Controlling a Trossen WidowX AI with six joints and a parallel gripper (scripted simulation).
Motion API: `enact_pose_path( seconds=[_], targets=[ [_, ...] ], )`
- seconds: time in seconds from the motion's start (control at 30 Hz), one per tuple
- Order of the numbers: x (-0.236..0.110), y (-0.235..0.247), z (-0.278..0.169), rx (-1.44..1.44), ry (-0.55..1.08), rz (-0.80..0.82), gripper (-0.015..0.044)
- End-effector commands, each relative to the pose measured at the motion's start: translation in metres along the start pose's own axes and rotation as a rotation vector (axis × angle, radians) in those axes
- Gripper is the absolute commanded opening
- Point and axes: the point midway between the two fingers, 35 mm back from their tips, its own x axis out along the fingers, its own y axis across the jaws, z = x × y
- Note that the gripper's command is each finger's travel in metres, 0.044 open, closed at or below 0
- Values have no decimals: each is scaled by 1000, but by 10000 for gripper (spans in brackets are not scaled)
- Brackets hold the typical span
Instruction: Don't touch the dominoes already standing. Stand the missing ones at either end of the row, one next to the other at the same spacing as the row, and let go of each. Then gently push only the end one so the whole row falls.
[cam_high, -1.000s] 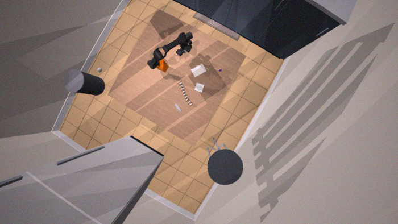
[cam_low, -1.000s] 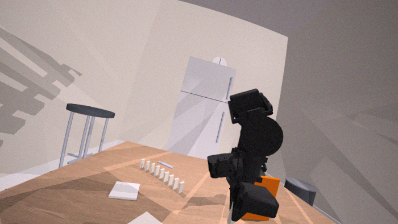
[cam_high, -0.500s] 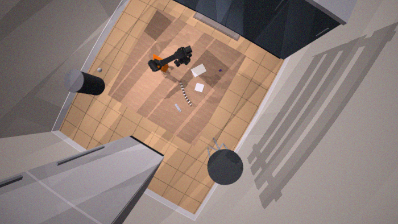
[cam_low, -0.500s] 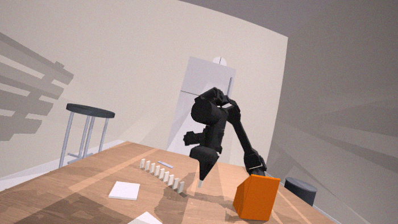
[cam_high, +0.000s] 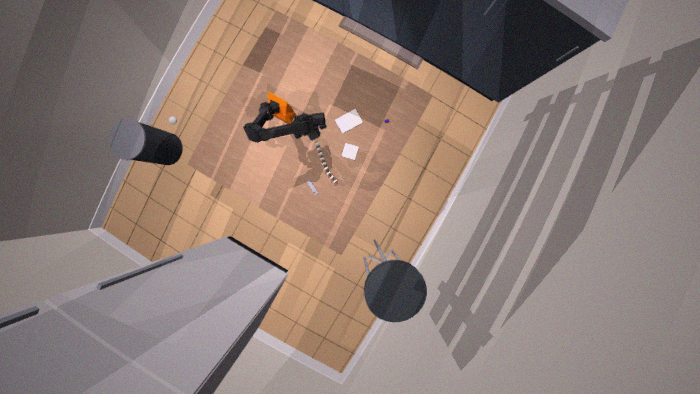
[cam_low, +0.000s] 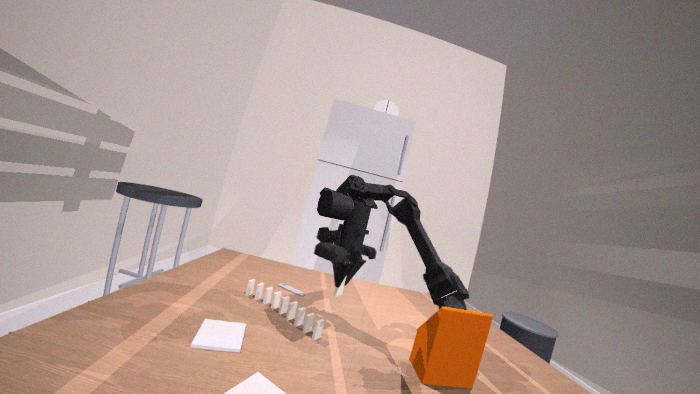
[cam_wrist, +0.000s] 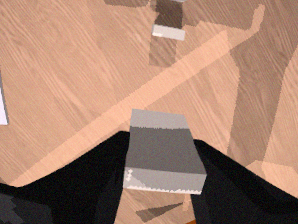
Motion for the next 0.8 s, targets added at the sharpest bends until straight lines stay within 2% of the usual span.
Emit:
enact_pose_path(
  seconds=[0.0, 0.1, 0.77],
  targets=[
    [-1, -7, 3, 15, -8, -2, 107],
    [8, -5, 3, 15, -6, 3, 107],
    [119, -5, 6, 16, -9, 2, 107]
  ],
)
